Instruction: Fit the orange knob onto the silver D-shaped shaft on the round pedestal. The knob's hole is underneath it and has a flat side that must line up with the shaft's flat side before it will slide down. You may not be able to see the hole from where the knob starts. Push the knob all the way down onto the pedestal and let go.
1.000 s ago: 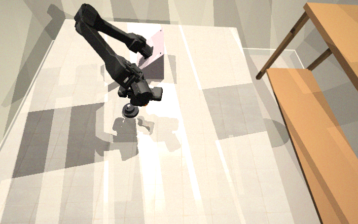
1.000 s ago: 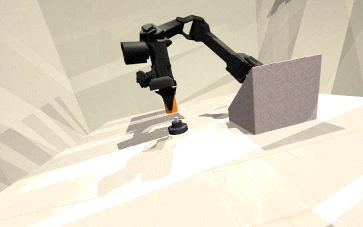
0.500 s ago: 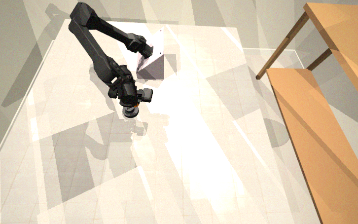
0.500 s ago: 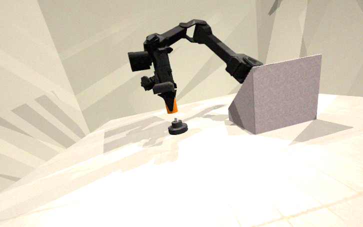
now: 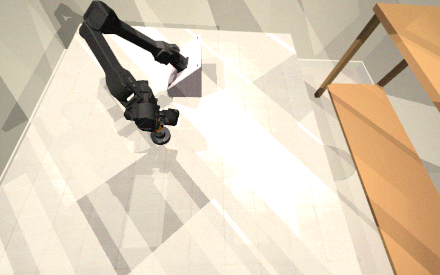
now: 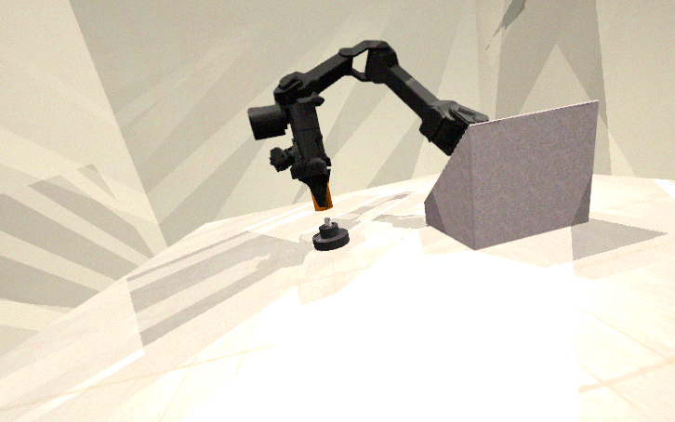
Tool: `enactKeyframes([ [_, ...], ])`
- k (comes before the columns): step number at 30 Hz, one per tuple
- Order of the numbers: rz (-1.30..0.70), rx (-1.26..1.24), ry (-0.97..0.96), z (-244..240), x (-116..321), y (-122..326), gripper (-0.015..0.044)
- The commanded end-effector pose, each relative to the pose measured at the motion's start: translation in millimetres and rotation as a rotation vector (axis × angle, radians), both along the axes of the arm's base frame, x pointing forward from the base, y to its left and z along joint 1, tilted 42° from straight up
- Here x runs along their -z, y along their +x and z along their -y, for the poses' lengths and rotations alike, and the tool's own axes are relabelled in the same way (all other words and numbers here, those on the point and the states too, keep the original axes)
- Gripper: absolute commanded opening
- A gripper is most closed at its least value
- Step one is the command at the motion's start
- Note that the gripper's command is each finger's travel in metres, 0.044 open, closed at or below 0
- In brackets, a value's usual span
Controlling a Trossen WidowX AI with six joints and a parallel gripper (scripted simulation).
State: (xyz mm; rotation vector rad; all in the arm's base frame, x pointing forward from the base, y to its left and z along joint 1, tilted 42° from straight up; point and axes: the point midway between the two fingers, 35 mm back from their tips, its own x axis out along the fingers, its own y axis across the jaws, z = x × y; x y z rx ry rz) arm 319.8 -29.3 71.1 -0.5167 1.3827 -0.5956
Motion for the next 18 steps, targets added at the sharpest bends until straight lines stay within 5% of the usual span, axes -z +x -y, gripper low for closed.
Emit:
enactKeyframes([
  [1,0.045,0.04,0.003,0.9,-2.2,-0.8,0.0],
  [18,0.355,0.388,0.045,4.7,-5.7,0.1,0.0],
])
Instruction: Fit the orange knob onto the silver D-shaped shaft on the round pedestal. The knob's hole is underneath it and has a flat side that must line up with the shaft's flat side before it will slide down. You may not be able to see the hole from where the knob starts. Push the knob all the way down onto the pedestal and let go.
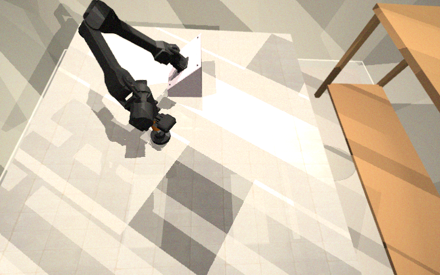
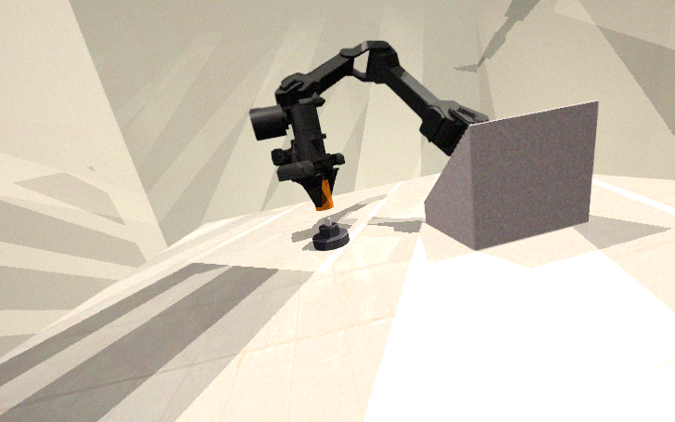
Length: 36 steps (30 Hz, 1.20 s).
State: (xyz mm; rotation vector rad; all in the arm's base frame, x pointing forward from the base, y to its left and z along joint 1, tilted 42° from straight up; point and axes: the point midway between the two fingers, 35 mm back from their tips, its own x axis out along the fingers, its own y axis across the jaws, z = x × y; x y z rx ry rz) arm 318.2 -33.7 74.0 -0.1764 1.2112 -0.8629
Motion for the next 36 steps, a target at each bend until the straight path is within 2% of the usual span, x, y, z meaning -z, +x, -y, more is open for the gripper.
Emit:
enactKeyframes([
  [1,0.093,0.094,0.01,0.2,-2.7,1.7,0.0],
  [36,0.732,0.81,0.097,-1.4,-0.9,-1.3,0.0],
])
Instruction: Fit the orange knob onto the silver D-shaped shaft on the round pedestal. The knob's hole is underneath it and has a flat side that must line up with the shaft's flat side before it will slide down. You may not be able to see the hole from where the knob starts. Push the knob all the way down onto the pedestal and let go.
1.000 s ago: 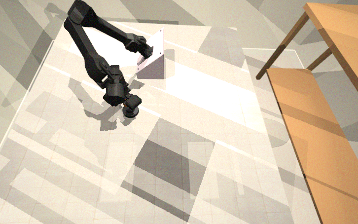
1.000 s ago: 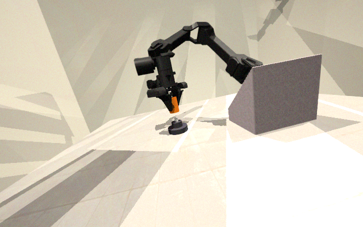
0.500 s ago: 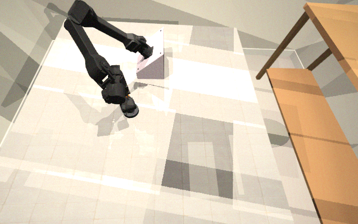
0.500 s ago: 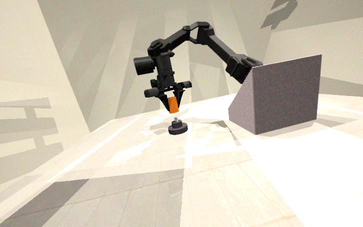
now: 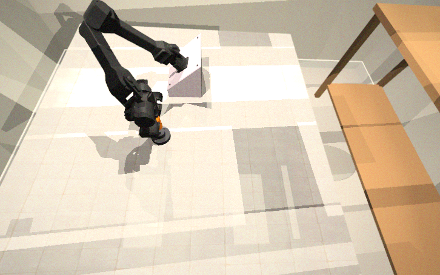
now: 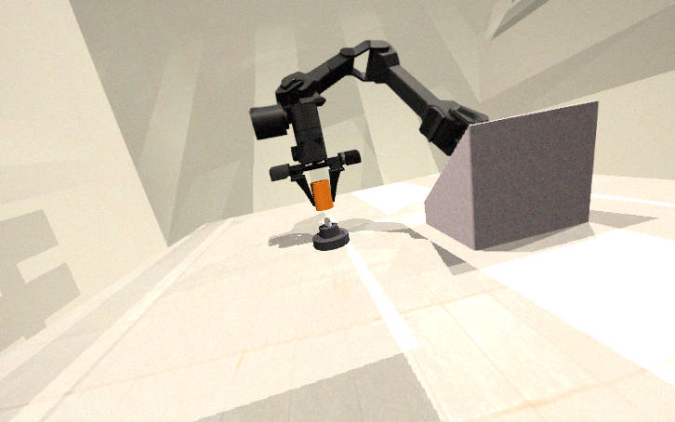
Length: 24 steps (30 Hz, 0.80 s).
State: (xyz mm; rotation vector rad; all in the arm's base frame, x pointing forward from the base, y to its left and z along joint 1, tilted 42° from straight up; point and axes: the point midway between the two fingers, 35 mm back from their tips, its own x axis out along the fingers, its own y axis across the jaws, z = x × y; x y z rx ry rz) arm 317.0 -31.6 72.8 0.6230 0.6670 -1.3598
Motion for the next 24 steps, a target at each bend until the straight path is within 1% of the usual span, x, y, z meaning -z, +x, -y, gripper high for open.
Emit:
enactKeyframes([
  [1,0.091,0.094,0.011,1.0,-2.4,0.0,0.0],
  [24,0.509,0.562,0.068,-0.8,-1.0,2.1,0.0],
])
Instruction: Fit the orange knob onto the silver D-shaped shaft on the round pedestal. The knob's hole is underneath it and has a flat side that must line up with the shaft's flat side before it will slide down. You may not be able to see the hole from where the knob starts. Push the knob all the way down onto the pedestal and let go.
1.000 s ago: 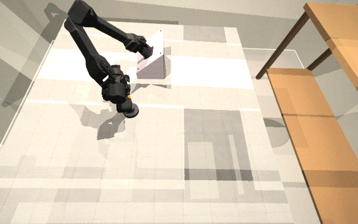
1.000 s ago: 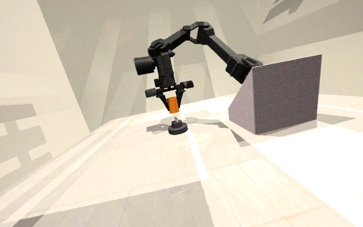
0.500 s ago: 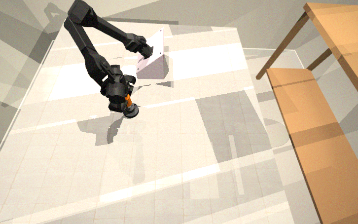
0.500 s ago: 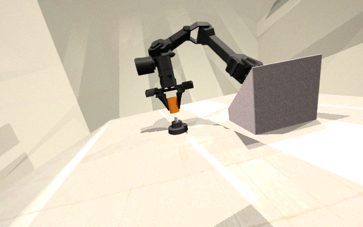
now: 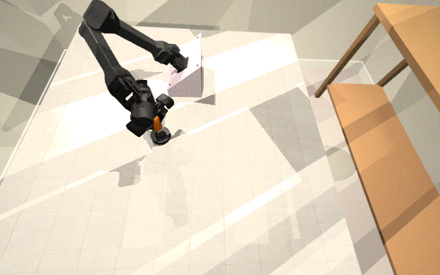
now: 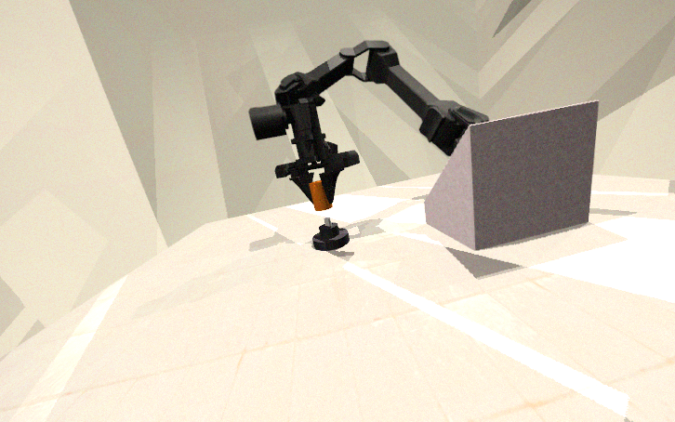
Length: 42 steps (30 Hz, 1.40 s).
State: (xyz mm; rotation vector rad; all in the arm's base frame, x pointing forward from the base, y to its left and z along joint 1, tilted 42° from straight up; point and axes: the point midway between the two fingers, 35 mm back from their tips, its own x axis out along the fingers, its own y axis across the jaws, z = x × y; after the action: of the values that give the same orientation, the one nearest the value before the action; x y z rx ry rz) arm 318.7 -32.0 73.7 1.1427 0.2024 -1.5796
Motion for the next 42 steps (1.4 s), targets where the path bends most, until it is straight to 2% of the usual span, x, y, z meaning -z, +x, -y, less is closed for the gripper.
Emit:
enactKeyframes([
  [1,0.09,0.095,0.01,-1.3,-0.1,0.1,0.0],
  [14,0.319,0.352,0.042,0.0,-0.9,-2.9,0.0],
  [42,0.33,0.365,0.042,15.4,16.1,0.5,0.0],
])
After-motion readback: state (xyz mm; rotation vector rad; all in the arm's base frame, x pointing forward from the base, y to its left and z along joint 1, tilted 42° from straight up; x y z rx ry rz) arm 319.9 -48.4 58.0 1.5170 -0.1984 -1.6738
